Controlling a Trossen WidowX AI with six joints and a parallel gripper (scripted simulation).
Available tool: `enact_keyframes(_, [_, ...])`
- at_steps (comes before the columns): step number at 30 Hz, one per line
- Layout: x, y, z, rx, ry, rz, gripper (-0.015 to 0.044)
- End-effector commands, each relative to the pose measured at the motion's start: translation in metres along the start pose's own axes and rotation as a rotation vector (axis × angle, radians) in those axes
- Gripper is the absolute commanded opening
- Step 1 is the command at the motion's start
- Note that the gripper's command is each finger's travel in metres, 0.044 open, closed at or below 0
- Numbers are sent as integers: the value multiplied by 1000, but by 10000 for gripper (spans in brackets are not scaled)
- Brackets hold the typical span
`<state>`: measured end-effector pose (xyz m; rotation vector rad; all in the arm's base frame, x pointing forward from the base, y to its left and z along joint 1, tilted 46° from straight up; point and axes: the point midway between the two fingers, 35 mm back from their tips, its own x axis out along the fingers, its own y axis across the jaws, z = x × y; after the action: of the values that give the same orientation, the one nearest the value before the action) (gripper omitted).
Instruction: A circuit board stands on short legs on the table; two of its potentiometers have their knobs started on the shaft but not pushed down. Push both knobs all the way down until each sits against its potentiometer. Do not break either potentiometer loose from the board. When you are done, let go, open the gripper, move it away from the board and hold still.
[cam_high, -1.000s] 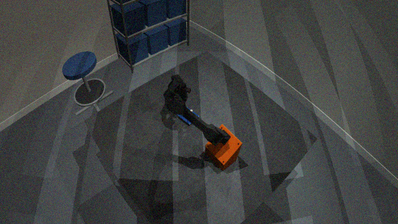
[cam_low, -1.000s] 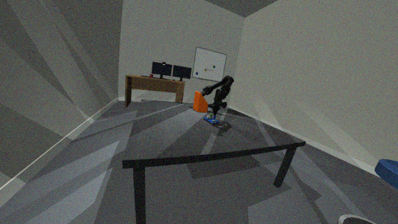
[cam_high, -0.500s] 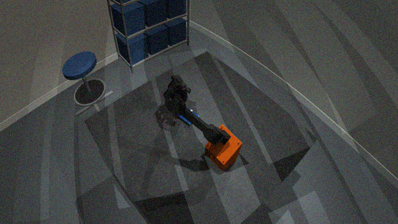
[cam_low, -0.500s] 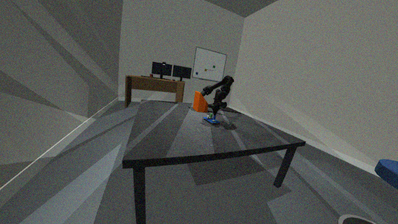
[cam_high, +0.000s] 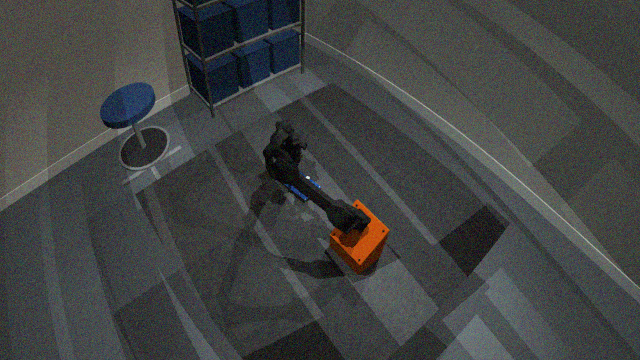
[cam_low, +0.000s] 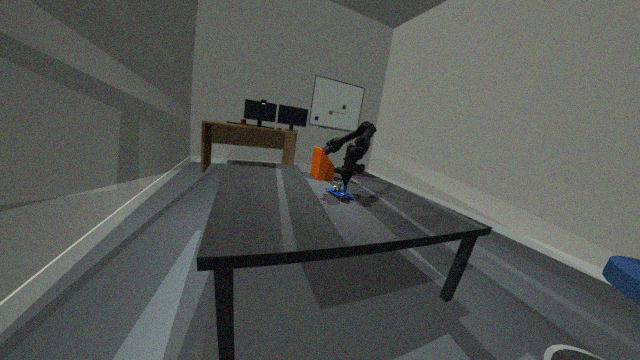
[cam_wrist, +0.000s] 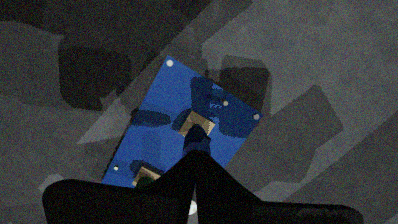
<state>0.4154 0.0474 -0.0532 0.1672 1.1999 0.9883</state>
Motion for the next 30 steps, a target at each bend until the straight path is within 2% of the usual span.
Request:
enact_keyframes(1, [3,1,1,0,-5,4,0])
enact_keyframes(30, [7,1,1,0,-5,4,0])
